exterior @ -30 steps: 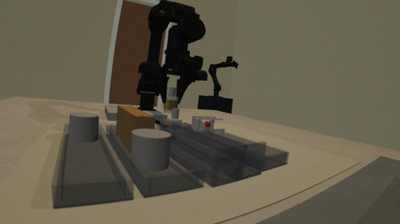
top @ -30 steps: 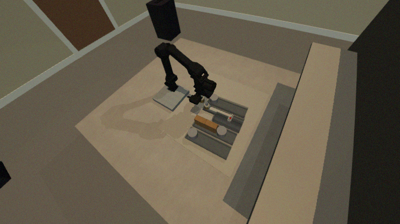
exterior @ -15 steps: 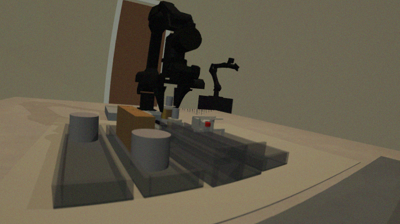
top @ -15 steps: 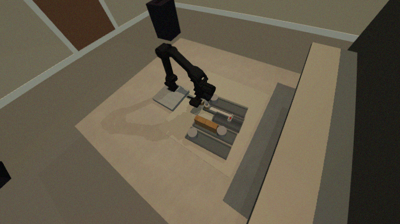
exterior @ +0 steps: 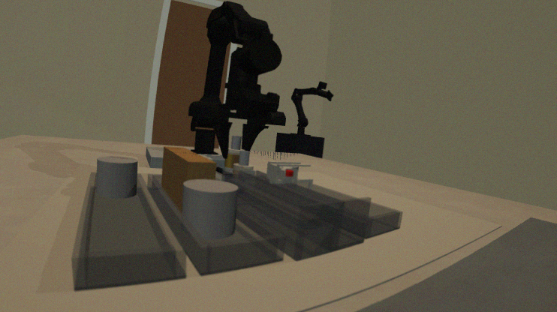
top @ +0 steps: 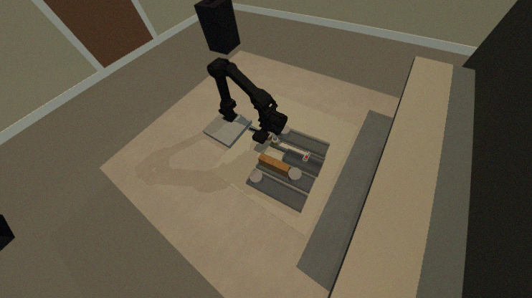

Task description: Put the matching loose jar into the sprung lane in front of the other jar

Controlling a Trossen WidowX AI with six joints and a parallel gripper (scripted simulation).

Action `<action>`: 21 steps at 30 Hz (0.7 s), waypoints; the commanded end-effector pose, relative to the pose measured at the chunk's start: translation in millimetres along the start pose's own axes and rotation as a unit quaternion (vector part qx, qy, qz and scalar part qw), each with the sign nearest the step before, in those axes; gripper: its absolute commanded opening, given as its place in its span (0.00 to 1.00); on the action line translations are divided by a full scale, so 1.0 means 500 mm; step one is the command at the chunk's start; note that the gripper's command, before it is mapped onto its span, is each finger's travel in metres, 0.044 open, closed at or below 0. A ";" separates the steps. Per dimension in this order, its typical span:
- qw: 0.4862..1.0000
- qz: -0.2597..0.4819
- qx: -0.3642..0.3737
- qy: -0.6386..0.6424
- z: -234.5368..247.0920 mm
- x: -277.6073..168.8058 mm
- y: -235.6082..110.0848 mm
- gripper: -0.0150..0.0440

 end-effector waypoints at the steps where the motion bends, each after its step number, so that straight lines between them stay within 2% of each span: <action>1: 1.000 0.000 -0.001 -0.002 0.000 0.006 0.002 0.25; 21: 1.000 0.000 -0.001 -0.002 0.001 0.025 0.002 0.25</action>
Point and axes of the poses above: the point midway between the two fingers, 35 mm back from their tips, its own y axis out along the fingers, its own z axis across the jaws, x = y × z, the point moved 4 cm from there along -y, back along the fingers, and after that the axes turned 3 degrees about y, right-handed, at the moved point
